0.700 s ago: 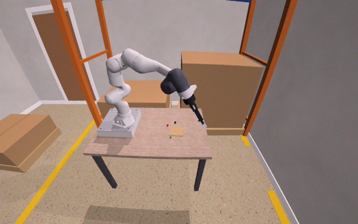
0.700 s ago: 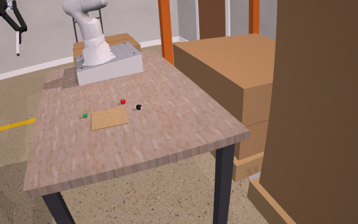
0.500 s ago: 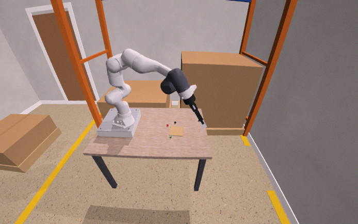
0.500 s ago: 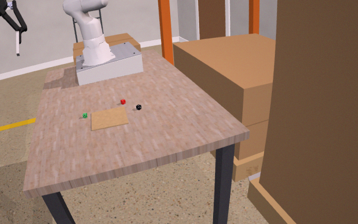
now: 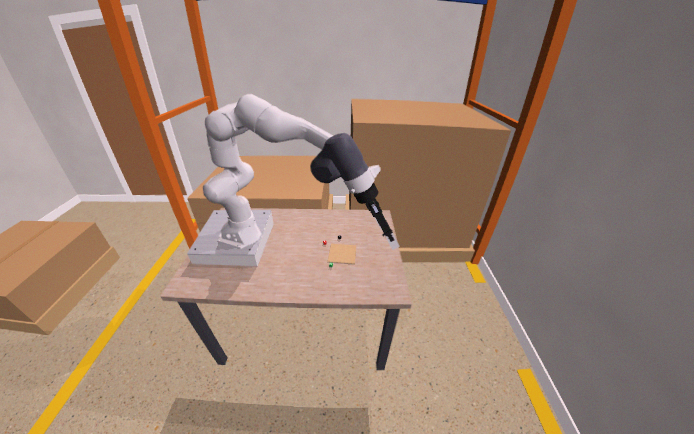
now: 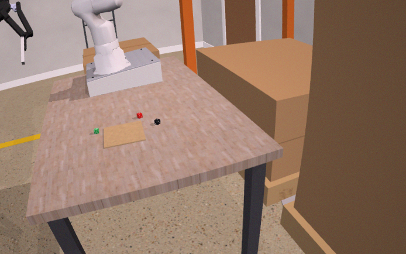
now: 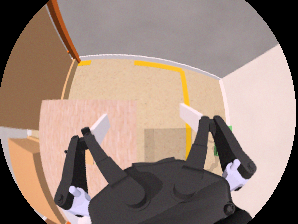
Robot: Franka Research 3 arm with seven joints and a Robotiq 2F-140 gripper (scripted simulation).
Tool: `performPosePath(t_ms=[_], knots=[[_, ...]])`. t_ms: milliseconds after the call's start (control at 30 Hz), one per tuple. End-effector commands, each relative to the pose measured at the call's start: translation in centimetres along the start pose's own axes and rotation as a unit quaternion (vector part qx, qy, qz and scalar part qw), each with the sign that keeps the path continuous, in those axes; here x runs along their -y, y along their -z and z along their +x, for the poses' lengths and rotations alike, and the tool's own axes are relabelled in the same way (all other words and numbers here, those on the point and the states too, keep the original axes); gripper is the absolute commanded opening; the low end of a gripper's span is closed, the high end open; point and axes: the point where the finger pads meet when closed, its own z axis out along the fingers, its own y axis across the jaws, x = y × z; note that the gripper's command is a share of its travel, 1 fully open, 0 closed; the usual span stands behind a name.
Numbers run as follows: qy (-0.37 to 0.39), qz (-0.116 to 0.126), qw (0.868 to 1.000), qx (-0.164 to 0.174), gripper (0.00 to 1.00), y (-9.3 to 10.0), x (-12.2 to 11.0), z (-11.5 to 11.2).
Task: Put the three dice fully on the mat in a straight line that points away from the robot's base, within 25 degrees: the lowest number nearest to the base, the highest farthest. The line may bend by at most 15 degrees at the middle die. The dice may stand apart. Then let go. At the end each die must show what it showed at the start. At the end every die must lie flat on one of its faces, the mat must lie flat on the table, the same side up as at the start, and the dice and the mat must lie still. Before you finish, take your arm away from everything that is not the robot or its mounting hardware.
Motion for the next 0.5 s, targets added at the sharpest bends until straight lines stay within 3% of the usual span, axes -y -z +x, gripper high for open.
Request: performPosePath(t_ms=[0,33,100,133,167,200,300,333,467], knots=[[-0.018,0.021,0.999,0.03,1.0,-1.8,4.2,-2.3],[-0.027,0.032,0.998,0.05,1.0,-2.6,6.7,-3.9],[-0.027,0.032,0.998,0.05,1.0,-2.7,6.9,-4.0],[-0.037,0.044,0.996,0.074,1.0,-3.6,9.9,-6.1],[-0.037,0.044,0.996,0.074,1.0,-3.6,9.9,-6.1],[-0.048,0.054,0.992,0.101,1.0,-4.4,12.9,-8.5],[-0.048,0.054,0.992,0.101,1.0,-4.5,13.0,-8.6],[-0.057,0.063,0.988,0.129,1.0,-5.1,16.2,-11.3],[-0.057,0.063,0.988,0.129,1.0,-5.1,16.2,-11.3]])
